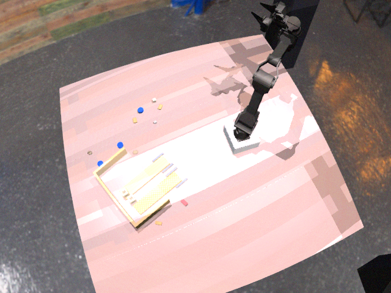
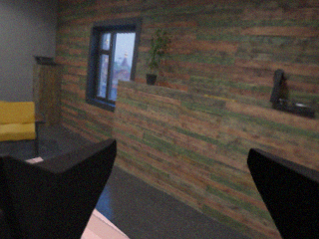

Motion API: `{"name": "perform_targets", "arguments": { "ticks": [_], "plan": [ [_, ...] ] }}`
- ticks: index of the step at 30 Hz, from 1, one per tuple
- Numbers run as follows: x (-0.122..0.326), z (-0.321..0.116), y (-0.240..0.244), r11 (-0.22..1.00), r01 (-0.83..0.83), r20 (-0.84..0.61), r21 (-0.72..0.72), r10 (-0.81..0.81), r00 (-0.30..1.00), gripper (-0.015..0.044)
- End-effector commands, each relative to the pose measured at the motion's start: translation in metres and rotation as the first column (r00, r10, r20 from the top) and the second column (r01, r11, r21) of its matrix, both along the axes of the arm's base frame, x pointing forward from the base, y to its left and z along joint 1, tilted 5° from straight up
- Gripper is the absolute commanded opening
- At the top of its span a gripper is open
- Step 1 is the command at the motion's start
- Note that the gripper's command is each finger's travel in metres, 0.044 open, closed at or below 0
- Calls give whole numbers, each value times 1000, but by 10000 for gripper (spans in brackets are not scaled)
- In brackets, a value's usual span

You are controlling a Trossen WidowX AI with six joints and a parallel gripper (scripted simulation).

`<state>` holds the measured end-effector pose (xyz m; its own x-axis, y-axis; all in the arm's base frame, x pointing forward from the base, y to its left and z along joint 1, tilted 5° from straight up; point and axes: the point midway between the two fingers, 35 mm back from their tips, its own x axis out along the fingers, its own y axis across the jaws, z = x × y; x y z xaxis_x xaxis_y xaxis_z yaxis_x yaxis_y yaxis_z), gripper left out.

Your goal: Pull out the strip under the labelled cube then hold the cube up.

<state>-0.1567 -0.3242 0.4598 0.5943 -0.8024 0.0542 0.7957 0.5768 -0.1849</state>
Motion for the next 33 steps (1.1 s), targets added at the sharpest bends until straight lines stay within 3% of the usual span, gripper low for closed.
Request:
{"name": "perform_targets", "arguments": {
  "ticks": [1, 4, 11, 18, 25, 33],
  "plan": [
    [1, 1, -1, 1000, 2, 0, -5, -2, 1000, 400],
    [18, 6, -14, 999, -6, 24, -48, 7, 1000, 400],
    [123, -9, -58, 985, -170, 183, -25, 171, 968, 400],
    [236, -37, -68, 948, -312, 293, 56, 284, 913, 400],
    [344, -77, -40, 885, -432, 336, 175, 359, 871, 400],
    [445, -133, 31, 781, -530, 300, 330, 445, 844, 400]
  ]
}}
